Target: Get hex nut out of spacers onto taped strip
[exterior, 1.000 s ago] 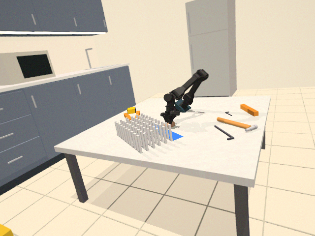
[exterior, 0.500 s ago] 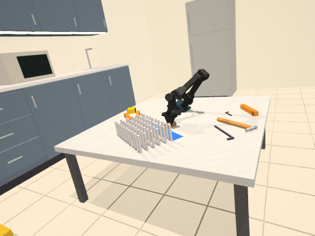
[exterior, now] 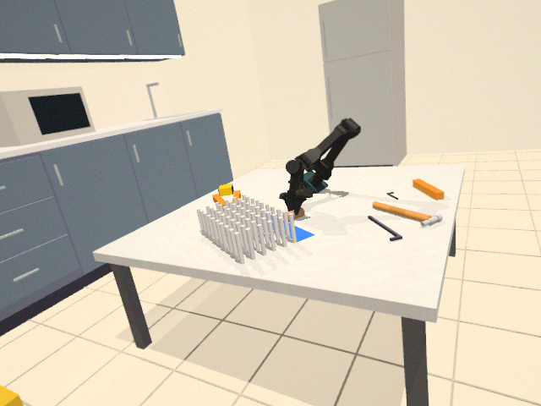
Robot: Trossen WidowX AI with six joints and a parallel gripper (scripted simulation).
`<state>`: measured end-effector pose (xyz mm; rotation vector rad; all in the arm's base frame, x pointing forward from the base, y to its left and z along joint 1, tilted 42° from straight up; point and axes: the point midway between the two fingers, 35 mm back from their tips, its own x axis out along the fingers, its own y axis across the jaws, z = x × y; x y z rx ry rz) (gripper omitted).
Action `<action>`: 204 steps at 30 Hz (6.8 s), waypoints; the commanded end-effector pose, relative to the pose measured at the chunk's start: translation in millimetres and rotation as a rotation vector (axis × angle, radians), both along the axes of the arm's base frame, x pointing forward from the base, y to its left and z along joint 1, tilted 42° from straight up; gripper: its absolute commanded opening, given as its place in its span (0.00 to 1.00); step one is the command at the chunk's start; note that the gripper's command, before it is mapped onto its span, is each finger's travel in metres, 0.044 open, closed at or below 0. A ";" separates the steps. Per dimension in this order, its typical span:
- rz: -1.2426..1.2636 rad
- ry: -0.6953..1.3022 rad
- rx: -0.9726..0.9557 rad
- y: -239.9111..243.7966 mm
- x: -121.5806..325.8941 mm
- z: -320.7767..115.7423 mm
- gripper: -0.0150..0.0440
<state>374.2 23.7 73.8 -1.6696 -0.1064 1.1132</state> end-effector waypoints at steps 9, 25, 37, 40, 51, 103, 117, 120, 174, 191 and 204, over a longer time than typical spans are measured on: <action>-0.005 0.002 0.000 2.8 -6.0 2.4 0.25; -0.005 0.003 0.000 6.8 -14.2 5.0 0.25; -0.005 0.003 0.000 9.7 -20.1 6.8 0.25; -0.005 0.003 0.000 10.4 -21.6 7.3 0.25; -0.005 0.004 0.001 13.0 -27.0 9.0 0.25; -0.005 0.004 0.003 24.8 -51.5 16.5 0.25; -0.005 0.005 0.003 27.8 -57.9 18.5 0.25; -0.005 0.005 0.003 28.5 -59.2 18.9 0.25; -0.006 0.006 0.004 39.7 -82.6 26.2 0.25; -0.006 0.006 0.004 41.9 -88.3 28.3 0.25; -0.004 0.004 0.003 36.1 -87.3 35.0 0.25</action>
